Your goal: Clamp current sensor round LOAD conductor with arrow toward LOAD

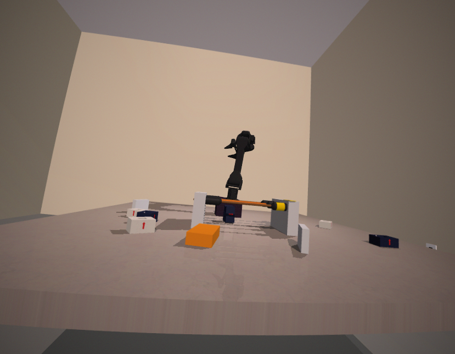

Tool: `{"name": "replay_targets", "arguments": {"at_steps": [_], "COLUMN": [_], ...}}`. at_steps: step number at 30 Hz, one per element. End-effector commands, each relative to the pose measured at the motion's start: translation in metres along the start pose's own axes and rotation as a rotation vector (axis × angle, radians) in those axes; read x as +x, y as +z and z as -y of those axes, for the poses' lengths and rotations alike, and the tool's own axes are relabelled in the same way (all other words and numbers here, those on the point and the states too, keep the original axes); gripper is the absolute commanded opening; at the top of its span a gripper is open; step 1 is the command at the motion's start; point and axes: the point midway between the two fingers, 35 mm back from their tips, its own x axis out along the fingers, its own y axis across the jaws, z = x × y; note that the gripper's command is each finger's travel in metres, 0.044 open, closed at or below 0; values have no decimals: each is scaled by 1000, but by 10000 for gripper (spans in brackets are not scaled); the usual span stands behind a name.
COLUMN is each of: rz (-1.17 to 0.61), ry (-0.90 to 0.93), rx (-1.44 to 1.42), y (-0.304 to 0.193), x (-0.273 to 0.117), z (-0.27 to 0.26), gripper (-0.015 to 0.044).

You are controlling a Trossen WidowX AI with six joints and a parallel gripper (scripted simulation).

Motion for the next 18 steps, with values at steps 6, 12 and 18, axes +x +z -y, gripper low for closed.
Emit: {"name": "replay_targets", "arguments": {"at_steps": [6,12,18], "rz": [83,193,297], "ry": [-238,-566,-895], "rx": [30,88,159], "y": [-8,-31,-69], "x": [-61,-150,-240], "z": [38,73,88], "gripper": [440,440,440]}}
